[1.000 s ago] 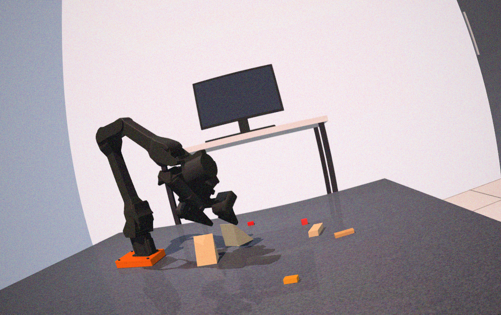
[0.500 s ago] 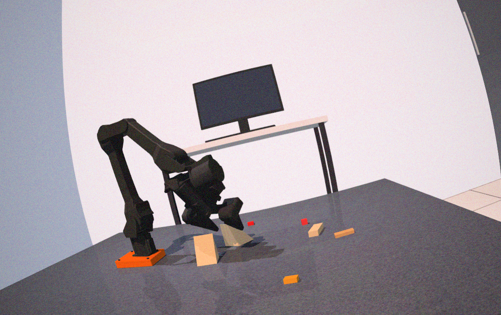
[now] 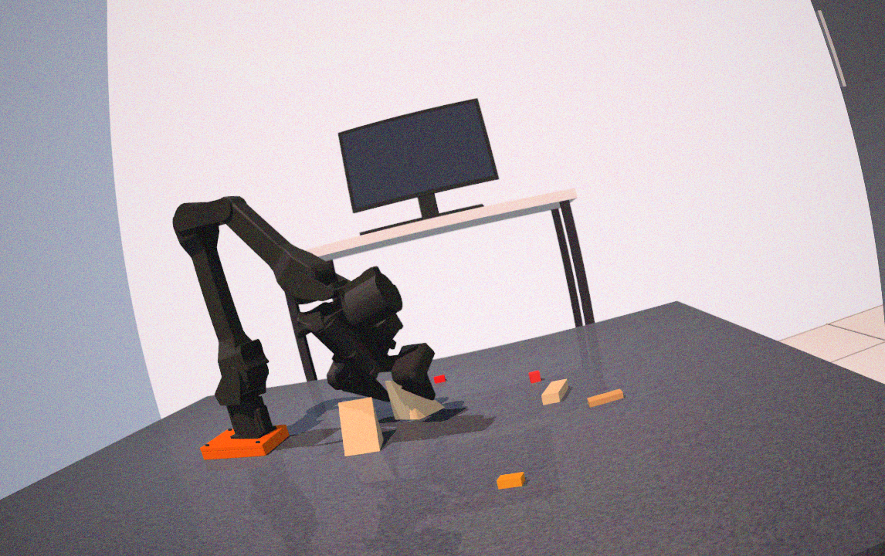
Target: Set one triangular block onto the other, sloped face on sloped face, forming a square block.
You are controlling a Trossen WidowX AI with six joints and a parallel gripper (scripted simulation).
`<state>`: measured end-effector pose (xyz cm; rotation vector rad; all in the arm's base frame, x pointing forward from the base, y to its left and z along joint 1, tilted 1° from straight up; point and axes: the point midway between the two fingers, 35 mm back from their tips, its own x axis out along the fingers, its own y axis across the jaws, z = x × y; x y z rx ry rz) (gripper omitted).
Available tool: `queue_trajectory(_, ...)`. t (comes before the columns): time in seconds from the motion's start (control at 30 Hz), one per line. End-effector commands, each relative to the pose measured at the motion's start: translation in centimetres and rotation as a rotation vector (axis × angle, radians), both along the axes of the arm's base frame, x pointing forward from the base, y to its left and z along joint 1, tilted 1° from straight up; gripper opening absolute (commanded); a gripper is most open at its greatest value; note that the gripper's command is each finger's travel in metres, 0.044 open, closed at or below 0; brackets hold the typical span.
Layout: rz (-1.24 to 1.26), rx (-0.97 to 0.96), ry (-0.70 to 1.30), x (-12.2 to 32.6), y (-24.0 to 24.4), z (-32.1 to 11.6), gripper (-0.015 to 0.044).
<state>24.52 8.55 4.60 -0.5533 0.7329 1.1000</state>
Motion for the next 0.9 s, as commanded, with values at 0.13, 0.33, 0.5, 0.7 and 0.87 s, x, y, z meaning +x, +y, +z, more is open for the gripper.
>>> queue_trajectory(0.13, -0.006, 0.0, 0.009, -0.2, 0.8, -1.2, 0.044)
queue_trajectory(0.33, -0.006, 0.003, 0.007, -0.2, 1.4, -1.8, 0.044)
queue_trajectory(0.5, -0.007, 0.005, 0.006, -0.2, 1.7, -2.1, 0.0414)
queue_trajectory(0.7, -0.007, 0.005, 0.006, -0.2, 1.7, -2.1, 0.0256)
queue_trajectory(0.87, -0.007, 0.005, 0.006, -0.2, 1.7, -2.1, 0.0203)
